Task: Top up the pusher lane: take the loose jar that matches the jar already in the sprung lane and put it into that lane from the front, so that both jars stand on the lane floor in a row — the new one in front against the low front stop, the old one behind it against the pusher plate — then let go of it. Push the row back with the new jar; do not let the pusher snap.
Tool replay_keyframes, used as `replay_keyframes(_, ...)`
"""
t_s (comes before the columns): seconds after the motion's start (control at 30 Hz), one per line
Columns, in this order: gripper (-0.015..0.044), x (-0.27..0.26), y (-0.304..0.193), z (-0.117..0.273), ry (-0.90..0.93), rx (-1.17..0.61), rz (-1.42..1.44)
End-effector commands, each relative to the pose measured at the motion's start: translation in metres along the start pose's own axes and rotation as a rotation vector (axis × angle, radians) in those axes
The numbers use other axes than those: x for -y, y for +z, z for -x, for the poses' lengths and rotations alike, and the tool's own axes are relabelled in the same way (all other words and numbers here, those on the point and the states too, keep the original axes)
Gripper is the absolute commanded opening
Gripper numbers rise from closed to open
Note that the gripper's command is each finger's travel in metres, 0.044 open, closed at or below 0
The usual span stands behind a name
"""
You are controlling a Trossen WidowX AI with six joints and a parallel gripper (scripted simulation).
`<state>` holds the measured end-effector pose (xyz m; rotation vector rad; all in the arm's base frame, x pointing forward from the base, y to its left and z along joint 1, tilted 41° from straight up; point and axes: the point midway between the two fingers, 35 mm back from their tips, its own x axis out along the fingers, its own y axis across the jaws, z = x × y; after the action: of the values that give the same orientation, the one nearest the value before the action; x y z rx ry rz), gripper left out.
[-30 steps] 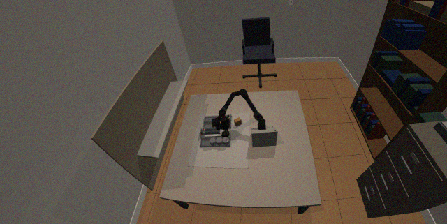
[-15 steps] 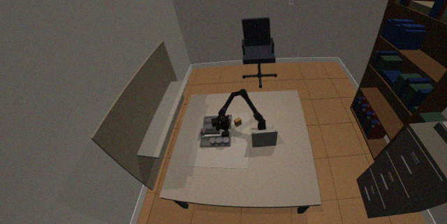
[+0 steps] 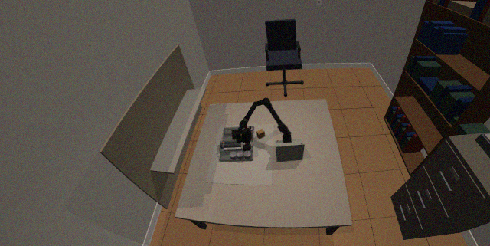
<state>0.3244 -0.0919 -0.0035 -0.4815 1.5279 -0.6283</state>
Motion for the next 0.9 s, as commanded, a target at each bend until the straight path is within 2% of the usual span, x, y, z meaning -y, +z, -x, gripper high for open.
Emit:
replay_keyframes(0.0, 0.0000, 0.0013, 0.0054, -0.0001, -0.003, 0.019, -0.012)
replay_keyframes(0.87, 0.0000, 0.0013, 0.0045, -0.0085, -0.004, 0.018, -0.012)
